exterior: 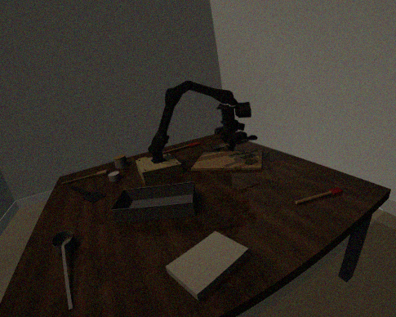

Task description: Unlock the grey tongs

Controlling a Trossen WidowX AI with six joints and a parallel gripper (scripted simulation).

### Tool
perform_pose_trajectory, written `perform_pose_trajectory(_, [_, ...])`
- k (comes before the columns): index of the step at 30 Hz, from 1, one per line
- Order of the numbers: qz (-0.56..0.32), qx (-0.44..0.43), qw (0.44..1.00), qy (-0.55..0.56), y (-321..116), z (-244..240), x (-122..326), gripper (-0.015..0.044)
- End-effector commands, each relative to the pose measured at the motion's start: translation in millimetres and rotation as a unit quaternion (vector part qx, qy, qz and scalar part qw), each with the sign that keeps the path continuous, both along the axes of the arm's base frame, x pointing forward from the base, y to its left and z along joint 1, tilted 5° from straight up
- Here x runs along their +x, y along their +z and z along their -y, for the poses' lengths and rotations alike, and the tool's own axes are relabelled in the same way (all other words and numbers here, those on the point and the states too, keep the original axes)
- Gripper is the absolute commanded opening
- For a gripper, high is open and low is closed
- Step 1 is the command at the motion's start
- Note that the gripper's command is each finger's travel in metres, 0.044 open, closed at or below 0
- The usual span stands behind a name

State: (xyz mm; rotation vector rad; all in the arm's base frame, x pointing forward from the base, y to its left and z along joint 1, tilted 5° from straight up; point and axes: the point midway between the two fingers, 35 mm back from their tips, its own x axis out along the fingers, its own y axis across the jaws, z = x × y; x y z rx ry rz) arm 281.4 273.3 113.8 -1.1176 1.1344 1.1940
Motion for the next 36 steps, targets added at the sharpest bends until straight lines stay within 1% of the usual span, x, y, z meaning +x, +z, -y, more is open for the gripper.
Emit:
perform_pose_trajectory(1, [0.013,0.001,0.997,0.075,5,-9,-4,-0.015])
perform_pose_trajectory(9, [0.029,-0.005,0.971,0.239,6,-25,-18,-0.015])
perform_pose_trajectory(18, [0.047,-0.01,0.908,0.415,8,-43,-36,-0.015])
perform_pose_trajectory(27, [0.064,-0.015,0.814,0.576,9,-59,-55,-0.015])
perform_pose_trajectory(36, [0.079,-0.02,0.692,0.717,11,-74,-74,-0.015])
